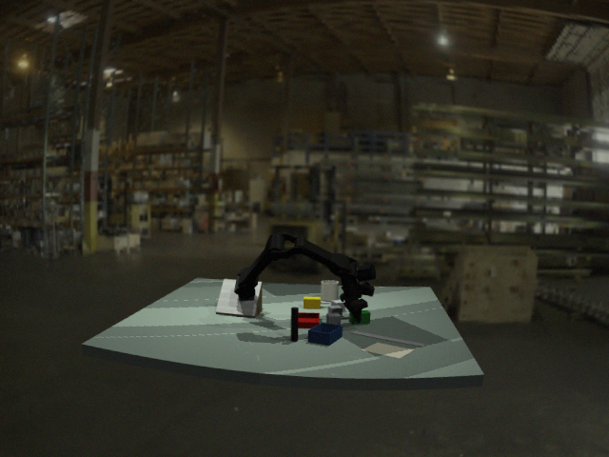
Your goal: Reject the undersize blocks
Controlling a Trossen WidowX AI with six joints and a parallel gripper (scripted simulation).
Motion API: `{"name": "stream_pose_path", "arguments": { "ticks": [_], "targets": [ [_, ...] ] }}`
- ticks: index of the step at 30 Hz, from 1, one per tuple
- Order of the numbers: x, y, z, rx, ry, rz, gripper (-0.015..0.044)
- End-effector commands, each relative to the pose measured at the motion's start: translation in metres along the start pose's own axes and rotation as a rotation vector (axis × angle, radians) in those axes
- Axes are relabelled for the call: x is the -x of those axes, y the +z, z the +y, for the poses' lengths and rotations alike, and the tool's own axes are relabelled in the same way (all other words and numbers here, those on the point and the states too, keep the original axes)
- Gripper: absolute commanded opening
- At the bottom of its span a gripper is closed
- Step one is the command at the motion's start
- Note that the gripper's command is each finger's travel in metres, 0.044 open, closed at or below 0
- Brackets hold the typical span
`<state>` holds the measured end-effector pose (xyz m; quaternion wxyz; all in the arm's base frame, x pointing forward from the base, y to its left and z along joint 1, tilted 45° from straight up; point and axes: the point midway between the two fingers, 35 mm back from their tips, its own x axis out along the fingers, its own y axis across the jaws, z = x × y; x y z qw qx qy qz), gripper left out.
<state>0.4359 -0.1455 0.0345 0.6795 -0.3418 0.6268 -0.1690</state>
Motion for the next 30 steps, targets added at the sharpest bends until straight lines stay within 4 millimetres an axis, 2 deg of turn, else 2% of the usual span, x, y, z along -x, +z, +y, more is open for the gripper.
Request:
{"name": "stream_pose_path", "arguments": {
  "ticks": [1, 18, 30],
  "targets": [
    [0.0003, 0.0011, 0.0037, 0.0, 0.003, -0.008, 0.0],
    [0.0018, 0.0021, 0.0003, 0.0, 0.003, -0.008, 0.0],
    [0.0025, -0.004, -0.0002, 0.0, 0.003, -0.007, 0.0]
  ]
}}
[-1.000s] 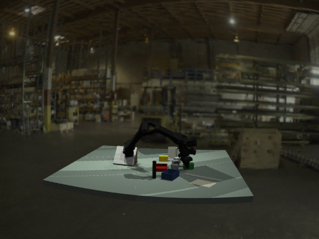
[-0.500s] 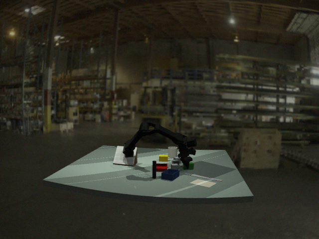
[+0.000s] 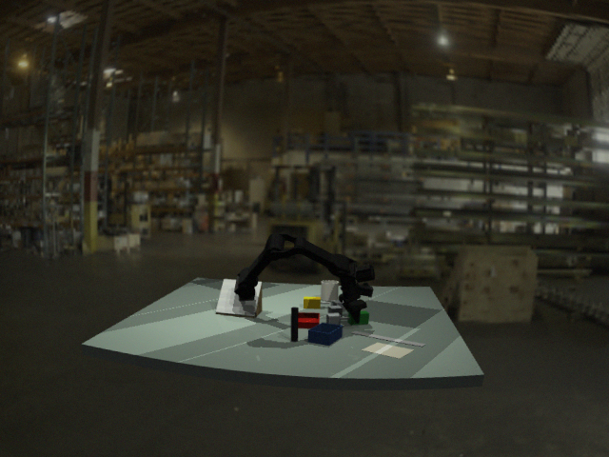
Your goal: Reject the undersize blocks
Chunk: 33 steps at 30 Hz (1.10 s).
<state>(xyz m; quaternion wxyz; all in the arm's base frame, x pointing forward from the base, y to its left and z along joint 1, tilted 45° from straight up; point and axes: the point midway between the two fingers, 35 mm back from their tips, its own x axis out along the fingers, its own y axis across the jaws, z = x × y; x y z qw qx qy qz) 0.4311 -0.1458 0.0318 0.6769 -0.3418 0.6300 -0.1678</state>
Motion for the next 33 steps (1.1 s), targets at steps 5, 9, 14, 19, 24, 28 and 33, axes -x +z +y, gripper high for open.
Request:
{"name": "stream_pose_path", "arguments": {
  "ticks": [5, 9, 14, 19, 24, 28, 33],
  "targets": [
    [0.0042, 0.0001, -0.0028, -0.004, 0.0, -0.014, 0.0],
    [0.0059, -0.001, -0.0037, -0.004, 0.0, -0.014, 0.0],
    [0.0074, -0.0024, -0.0045, -0.004, 0.0, -0.014, 0.0],
    [0.0074, -0.0026, -0.0044, -0.004, 0.0, -0.014, 0.0],
    [0.0071, -0.0044, -0.0039, -0.004, 0.0, -0.015, 0.0],
    [0.0063, -0.0068, -0.0034, -0.004, 0.0, -0.014, 0.0],
    [0.0059, -0.0086, -0.0035, -0.004, 0.0, -0.014, 0.0]
  ]
}}
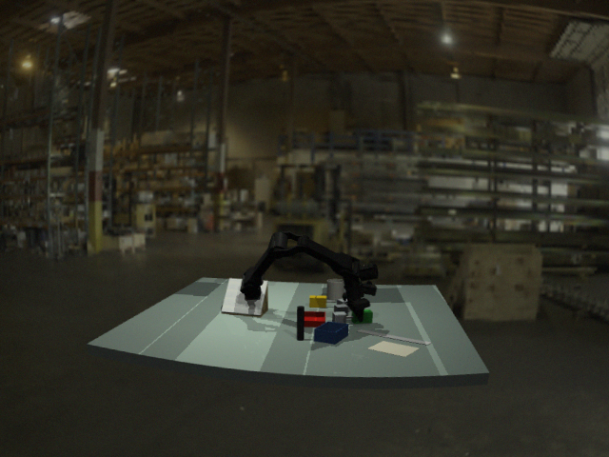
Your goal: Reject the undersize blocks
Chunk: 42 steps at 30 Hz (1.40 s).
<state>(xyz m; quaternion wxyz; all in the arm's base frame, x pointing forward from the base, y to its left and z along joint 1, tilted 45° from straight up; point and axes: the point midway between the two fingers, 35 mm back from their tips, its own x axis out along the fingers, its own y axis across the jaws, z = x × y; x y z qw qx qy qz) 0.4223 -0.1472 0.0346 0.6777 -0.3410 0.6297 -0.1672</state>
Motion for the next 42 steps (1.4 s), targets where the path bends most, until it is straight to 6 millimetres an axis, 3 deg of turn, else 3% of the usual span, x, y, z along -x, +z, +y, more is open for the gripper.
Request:
{"name": "stream_pose_path", "arguments": {
  "ticks": [1, 42],
  "targets": [
    [0.0035, 0.0004, -0.0025, -0.003, -0.002, -0.012, 0.0],
    [0.0036, -0.0031, -0.0015, -0.003, -0.001, -0.009, 0.0]
  ]
}}
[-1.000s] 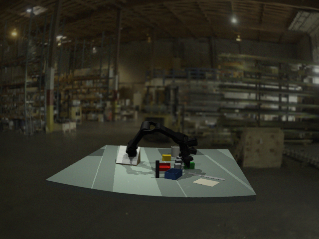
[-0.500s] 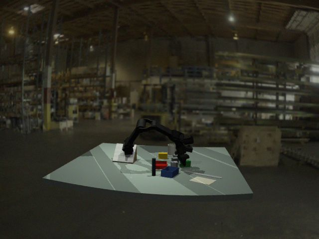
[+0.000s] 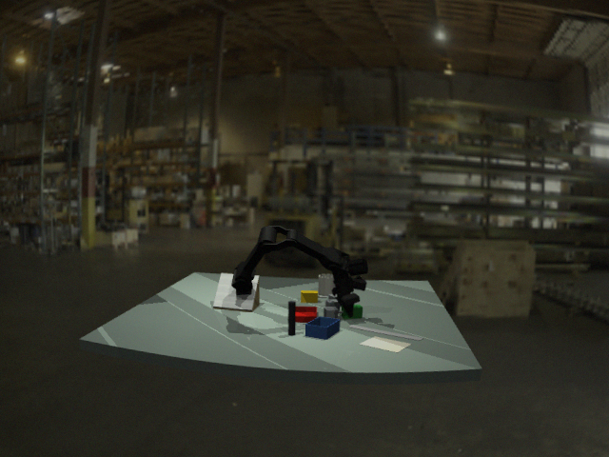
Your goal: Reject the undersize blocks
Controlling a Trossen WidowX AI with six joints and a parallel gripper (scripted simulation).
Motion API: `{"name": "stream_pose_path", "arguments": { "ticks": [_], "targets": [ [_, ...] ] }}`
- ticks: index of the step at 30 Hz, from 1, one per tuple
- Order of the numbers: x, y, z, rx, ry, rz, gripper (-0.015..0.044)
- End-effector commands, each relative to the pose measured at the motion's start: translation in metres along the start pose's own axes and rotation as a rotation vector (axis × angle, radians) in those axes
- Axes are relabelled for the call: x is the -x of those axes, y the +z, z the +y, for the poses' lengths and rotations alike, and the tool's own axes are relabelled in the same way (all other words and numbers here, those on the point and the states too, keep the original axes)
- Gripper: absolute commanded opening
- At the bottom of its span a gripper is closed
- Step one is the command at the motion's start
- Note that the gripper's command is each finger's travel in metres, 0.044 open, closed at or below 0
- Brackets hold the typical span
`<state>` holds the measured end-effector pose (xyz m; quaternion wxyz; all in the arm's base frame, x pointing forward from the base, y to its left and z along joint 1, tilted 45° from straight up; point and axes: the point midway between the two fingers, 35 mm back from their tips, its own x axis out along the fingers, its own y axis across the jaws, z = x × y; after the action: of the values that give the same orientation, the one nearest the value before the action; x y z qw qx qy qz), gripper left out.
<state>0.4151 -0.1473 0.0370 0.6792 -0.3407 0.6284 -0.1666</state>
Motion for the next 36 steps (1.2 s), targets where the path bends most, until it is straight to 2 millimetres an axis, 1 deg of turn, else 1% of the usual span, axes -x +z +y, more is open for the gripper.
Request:
{"name": "stream_pose_path", "arguments": {
  "ticks": [1, 36],
  "targets": [
    [0.001, 0.005, -0.001, -0.003, -0.002, -0.006, 0.0],
    [-0.003, 0.021, 0.0, -0.006, -0.004, -0.01, 0.0]
  ]
}}
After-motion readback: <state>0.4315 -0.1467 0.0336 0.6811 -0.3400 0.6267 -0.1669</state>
